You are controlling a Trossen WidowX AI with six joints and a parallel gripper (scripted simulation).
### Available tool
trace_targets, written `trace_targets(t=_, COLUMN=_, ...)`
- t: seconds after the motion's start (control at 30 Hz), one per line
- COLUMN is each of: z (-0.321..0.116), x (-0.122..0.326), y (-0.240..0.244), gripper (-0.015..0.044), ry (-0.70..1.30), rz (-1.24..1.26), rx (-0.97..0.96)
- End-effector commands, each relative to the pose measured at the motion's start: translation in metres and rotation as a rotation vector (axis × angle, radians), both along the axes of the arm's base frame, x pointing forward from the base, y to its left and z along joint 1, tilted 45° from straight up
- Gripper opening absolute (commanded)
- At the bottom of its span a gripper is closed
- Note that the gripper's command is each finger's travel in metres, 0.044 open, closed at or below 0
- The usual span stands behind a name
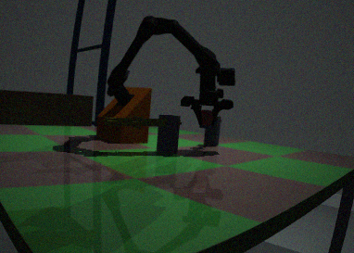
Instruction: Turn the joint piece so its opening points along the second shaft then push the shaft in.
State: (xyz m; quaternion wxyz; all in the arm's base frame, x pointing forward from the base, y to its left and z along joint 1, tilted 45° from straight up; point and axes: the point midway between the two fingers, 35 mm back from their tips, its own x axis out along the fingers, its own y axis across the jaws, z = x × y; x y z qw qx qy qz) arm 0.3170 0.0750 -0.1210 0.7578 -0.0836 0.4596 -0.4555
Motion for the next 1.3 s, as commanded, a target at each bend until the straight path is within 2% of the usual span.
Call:
trace_targets(t=0.0, z=-0.0001, x=0.0007, y=-0.0009, gripper=0.0182, ry=-0.002, rz=0.002, rx=-0.004)
trace_targets(t=1.2, z=-0.0001, x=0.0007, y=-0.0009, gripper=0.0182, ry=-0.002, rz=0.002, rx=-0.004)
trace_targets(t=1.27, z=0.0000, x=0.0000, y=0.0000, gripper=0.0147, ry=0.000, rz=0.000, rx=0.000)
